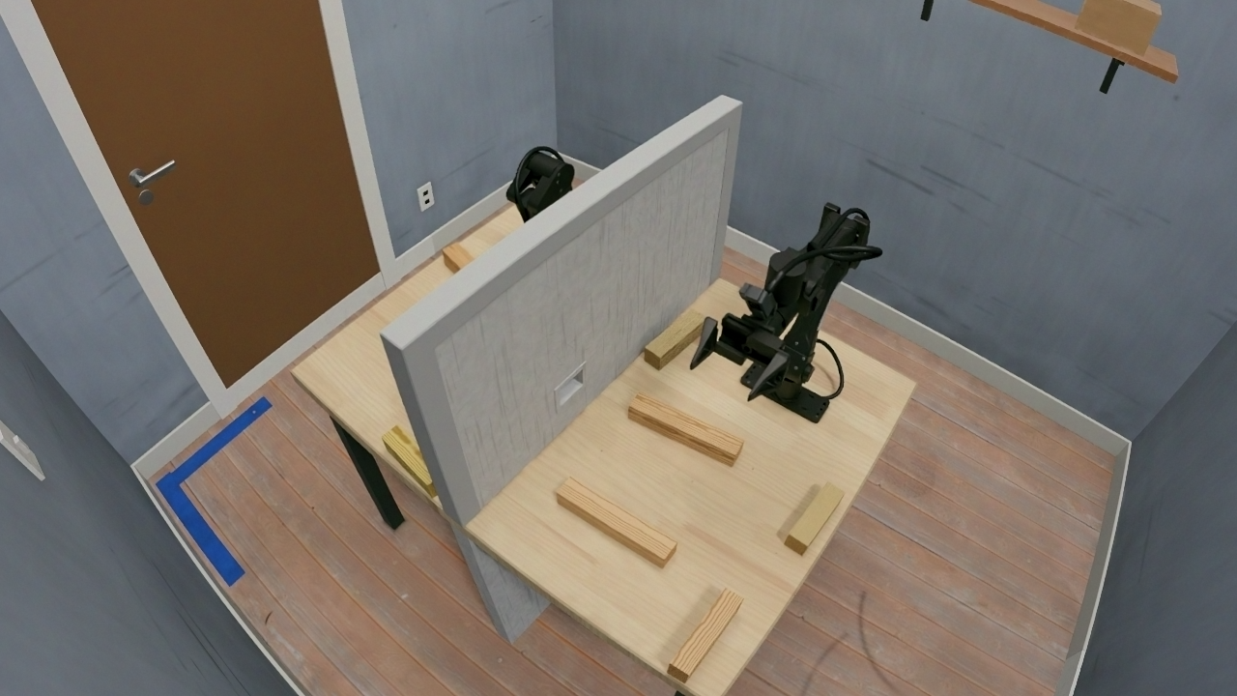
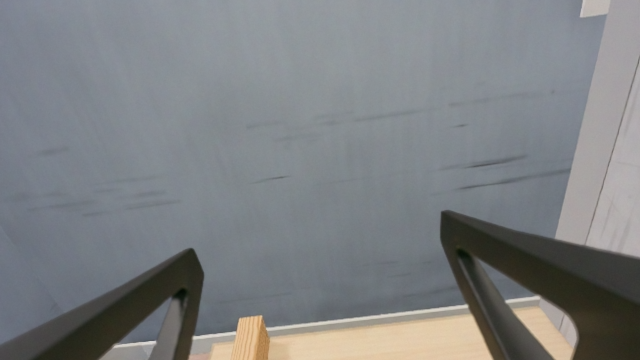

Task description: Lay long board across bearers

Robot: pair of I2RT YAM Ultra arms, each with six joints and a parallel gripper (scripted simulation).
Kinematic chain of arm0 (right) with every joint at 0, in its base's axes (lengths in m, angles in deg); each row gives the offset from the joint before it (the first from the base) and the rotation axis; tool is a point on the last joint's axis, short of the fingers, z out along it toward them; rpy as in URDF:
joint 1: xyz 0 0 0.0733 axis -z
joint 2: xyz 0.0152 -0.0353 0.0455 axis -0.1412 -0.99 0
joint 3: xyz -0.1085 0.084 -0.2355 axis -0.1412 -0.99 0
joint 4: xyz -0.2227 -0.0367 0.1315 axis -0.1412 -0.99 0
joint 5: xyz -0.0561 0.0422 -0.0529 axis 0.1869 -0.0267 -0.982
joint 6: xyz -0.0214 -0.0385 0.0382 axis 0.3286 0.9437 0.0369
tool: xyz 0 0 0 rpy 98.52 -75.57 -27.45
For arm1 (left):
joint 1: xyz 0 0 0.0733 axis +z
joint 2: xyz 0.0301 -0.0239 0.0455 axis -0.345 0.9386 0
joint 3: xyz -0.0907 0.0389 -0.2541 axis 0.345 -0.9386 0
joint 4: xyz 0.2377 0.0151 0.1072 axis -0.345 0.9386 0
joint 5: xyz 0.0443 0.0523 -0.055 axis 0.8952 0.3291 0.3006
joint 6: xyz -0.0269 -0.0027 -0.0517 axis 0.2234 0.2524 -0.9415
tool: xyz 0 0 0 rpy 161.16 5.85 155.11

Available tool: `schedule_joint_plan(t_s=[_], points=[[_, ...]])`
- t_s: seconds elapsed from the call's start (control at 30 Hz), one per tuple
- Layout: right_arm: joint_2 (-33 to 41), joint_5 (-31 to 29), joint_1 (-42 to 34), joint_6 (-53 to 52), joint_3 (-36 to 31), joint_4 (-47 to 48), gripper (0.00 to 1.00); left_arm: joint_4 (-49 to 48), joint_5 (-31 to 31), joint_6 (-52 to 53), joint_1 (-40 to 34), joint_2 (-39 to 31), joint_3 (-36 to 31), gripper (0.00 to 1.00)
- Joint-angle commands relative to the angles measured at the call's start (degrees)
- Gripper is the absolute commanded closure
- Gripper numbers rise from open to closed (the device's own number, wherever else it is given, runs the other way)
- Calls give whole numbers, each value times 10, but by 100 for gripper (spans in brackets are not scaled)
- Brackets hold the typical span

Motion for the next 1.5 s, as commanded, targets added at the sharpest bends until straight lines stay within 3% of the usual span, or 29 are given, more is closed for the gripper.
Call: schedule_joint_plan(t_s=[0.0,0.03,0.23,0.27,0.4,0.5,0.53,0.83,1.43,1.47], points=[[22,1,-1,-6,20,26,54,6,5,-6,2,-21,23,0],[33,1,-1,-7,-30,32,54,6,5,-6,2,-21,23,0],[57,2,0,-6,-53,33,54,6,5,-6,2,-21,23,0],[81,2,0,-7,-70,-7,54,6,5,-6,2,-21,23,0],[120,4,4,-7,-103,-2,54,6,5,-6,2,-21,23,0],[159,5,5,-6,-102,-13,54,6,5,-6,2,-21,23,0],[147,3,0,-7,-100,-91,54,6,5,-6,2,-21,23,0],[263,4,-1,-6,-100,-154,54,6,5,-6,2,-21,23,0],[316,5,0,-6,-103,-211,54,6,5,-6,2,-21,23,0],[315,5,0,-6,-103,-212,19,6,5,-6,2,-21,23,0]])
